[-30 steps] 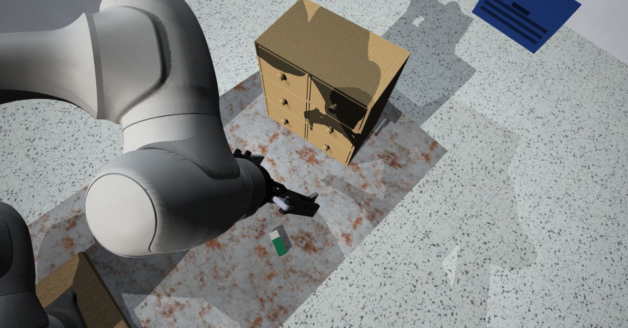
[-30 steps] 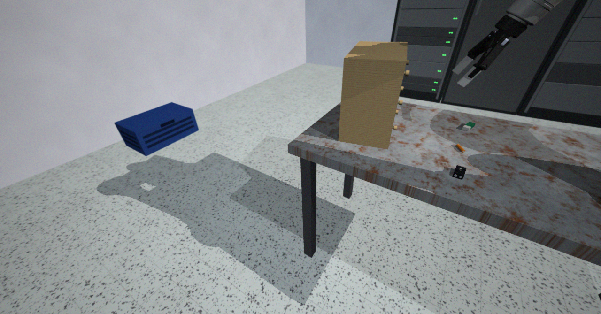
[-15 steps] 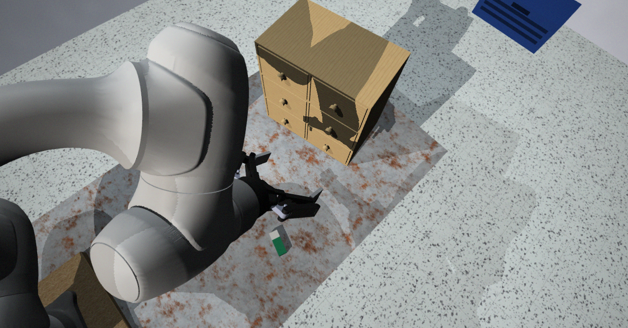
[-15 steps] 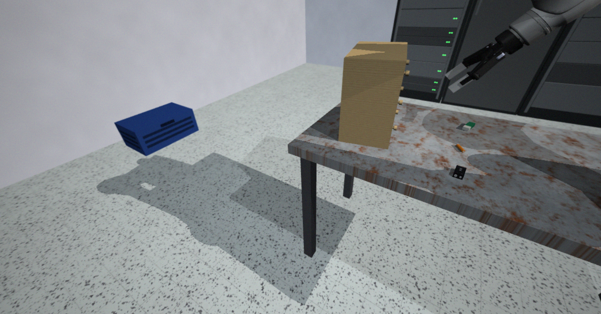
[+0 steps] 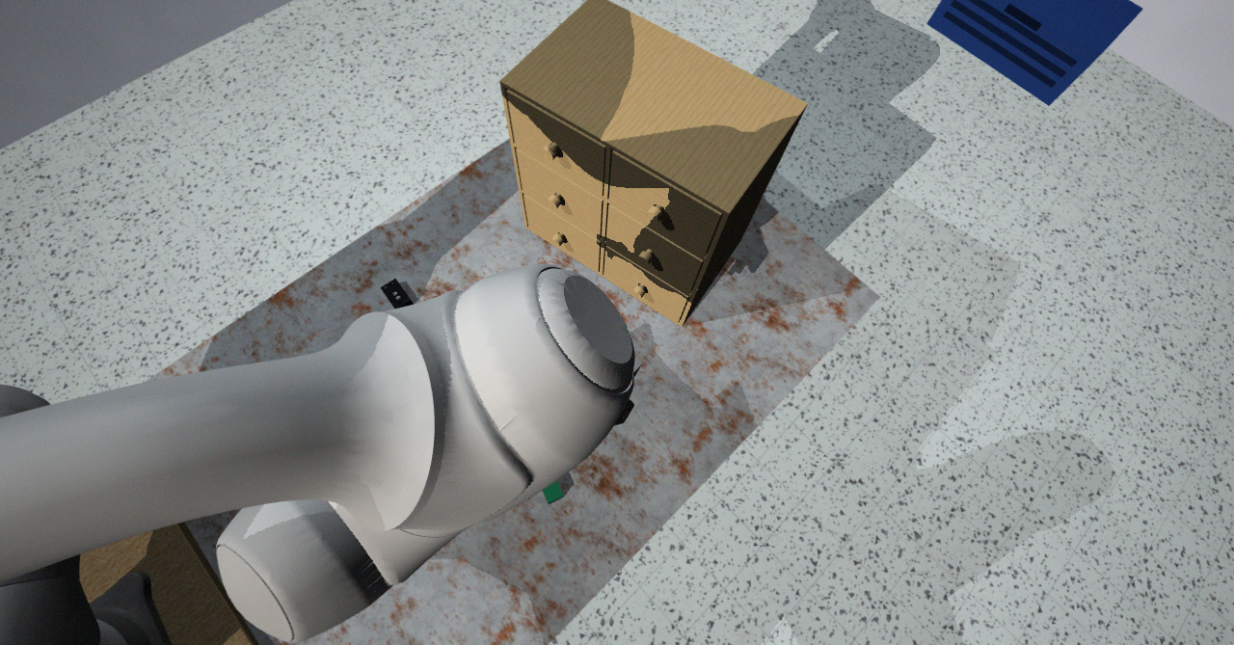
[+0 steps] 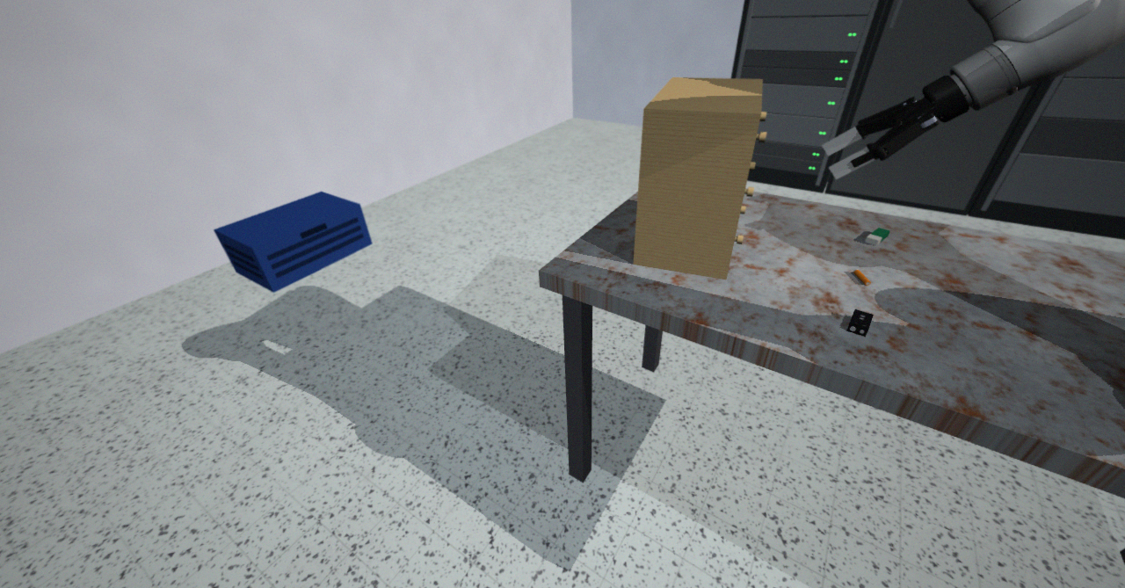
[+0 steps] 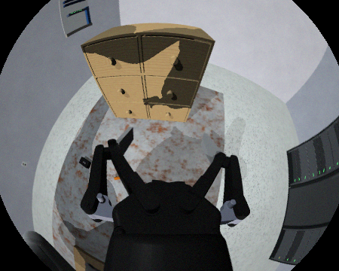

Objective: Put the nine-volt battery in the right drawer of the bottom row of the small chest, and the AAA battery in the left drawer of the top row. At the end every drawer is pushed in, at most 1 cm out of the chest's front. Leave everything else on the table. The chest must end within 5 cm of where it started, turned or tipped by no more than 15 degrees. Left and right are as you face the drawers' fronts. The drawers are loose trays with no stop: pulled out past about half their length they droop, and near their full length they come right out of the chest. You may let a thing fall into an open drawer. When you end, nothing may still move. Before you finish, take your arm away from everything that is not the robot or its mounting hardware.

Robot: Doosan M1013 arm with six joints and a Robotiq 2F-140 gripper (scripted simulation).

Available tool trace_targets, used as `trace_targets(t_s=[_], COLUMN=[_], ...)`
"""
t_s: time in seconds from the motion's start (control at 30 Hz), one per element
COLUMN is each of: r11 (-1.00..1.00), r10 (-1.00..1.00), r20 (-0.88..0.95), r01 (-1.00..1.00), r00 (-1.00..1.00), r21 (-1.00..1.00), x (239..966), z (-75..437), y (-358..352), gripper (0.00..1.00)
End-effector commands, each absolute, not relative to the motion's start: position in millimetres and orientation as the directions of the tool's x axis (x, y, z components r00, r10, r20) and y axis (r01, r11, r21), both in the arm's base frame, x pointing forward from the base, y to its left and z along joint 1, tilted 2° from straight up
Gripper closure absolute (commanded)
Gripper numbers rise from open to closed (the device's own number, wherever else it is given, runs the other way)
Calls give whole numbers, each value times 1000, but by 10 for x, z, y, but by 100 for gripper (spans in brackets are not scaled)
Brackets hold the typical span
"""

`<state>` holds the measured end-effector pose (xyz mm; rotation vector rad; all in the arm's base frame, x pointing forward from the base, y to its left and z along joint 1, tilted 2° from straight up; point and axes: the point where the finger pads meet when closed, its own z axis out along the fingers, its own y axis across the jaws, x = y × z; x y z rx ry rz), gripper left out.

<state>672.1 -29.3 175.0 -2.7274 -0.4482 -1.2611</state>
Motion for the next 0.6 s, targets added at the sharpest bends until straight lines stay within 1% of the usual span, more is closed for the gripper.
trace_targets(t_s=[0.0,0.57], r11=[-949,-949], r10=[207,157], r20=[822,917], r01=[314,314], r00=[531,368], r21=[36,36], x=[6742,6899], z=[1707,1546], y=[-267,-221], gripper=[0,0])
